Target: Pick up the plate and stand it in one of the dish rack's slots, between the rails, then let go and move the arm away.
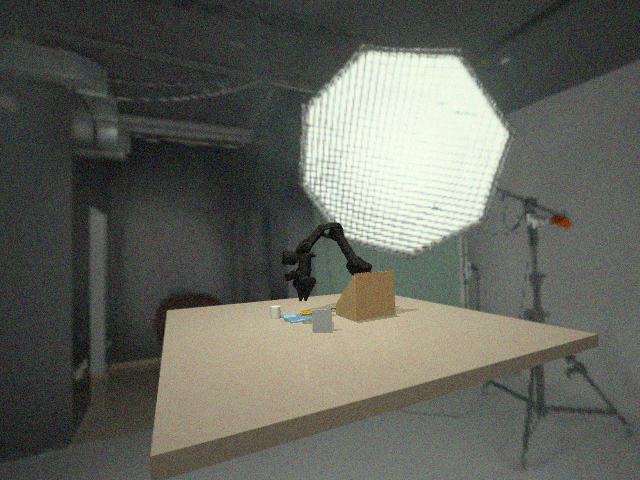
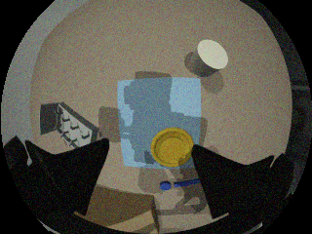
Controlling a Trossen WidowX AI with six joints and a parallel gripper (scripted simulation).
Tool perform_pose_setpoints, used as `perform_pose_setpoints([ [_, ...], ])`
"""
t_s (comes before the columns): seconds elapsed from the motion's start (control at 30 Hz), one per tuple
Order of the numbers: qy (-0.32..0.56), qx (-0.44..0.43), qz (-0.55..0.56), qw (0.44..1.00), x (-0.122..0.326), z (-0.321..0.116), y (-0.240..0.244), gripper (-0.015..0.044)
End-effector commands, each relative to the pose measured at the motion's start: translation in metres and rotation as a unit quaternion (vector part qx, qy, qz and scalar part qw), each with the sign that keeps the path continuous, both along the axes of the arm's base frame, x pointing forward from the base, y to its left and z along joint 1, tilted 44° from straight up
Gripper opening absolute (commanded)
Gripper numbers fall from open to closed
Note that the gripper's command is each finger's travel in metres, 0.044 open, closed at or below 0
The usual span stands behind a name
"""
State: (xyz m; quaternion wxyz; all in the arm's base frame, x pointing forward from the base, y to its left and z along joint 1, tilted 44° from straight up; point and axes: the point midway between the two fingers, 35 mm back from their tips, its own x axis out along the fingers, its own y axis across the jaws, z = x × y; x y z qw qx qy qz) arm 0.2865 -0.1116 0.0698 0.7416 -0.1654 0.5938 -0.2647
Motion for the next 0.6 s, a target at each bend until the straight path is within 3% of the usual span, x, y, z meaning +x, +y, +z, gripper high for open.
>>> perform_pose_setpoints([
  [0.0, 0.06, -0.046, -0.005, 0.997, -0.014, 0.002, -0.011, 0.04],
  [0.57, 0.094, -0.072, -0.007, 0.993, -0.021, -0.001, -0.022, 0.04],
])
